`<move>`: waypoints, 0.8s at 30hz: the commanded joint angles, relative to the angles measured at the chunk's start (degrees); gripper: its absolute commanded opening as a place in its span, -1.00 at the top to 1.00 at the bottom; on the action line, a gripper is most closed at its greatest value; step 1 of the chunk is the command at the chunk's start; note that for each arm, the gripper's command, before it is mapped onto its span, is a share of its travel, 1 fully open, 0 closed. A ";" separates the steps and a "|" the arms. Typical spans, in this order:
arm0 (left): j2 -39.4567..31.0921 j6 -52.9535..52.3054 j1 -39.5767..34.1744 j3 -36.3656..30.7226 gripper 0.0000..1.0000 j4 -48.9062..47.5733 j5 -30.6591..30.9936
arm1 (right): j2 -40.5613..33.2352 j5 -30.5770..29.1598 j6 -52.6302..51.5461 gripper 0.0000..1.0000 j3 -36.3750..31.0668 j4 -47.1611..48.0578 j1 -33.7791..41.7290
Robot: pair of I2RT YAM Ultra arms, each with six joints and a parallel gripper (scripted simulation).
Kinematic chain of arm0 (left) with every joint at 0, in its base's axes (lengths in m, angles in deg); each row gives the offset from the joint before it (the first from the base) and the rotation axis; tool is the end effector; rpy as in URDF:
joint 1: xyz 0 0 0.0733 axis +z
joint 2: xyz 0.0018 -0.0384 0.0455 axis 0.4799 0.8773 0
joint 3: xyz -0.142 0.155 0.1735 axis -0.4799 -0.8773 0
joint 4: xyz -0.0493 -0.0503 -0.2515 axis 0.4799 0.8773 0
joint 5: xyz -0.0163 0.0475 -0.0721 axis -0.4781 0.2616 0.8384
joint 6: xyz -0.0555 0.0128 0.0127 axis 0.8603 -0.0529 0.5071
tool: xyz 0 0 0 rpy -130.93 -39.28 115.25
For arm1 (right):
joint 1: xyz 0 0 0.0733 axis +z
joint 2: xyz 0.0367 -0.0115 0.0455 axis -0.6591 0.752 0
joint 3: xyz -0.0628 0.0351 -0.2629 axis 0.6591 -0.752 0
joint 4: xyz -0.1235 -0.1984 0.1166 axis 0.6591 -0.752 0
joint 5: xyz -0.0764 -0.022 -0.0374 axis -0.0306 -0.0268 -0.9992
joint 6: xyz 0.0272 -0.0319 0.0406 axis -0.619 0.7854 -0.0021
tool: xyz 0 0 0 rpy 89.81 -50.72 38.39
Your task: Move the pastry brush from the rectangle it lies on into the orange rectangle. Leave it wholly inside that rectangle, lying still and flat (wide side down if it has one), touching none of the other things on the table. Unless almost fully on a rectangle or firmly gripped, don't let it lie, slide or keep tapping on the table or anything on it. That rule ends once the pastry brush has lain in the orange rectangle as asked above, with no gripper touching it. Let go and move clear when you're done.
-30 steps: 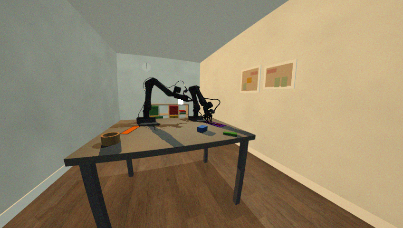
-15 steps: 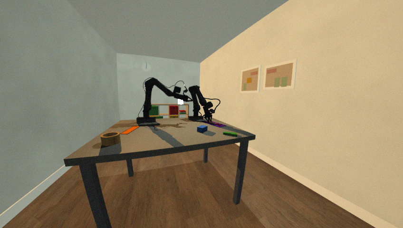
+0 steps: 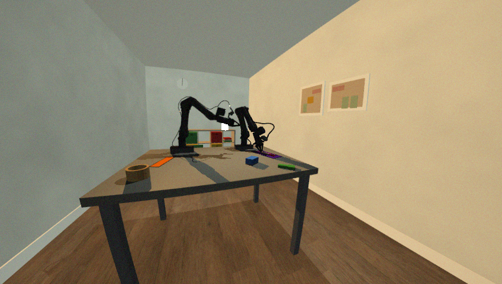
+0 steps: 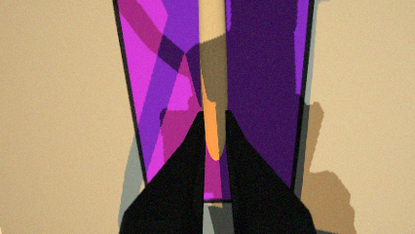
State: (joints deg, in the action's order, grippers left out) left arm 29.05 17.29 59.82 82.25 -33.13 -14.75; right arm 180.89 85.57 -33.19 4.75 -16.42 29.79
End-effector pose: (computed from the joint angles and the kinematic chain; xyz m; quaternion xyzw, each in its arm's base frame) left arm 0.1517 0.0871 0.1033 -0.1455 0.9548 0.0402 0.2562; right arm 0.1261 0.3666 0.2509 -0.4753 0.6344 0.3293 0.5130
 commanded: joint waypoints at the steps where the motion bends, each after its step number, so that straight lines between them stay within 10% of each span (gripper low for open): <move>1: -0.84 -0.67 0.47 -0.81 0.85 -0.10 0.76 | -0.61 -0.25 0.29 -1.00 0.30 1.56 -0.38; 24: -13.35 -0.50 0.46 12.86 0.86 25.29 0.75 | -3.61 -0.29 0.68 -1.00 -1.37 -3.49 -1.16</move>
State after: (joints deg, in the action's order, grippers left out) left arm 16.88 17.10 59.82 93.58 -11.01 -14.67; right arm 180.56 85.59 -33.05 4.16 -17.23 29.51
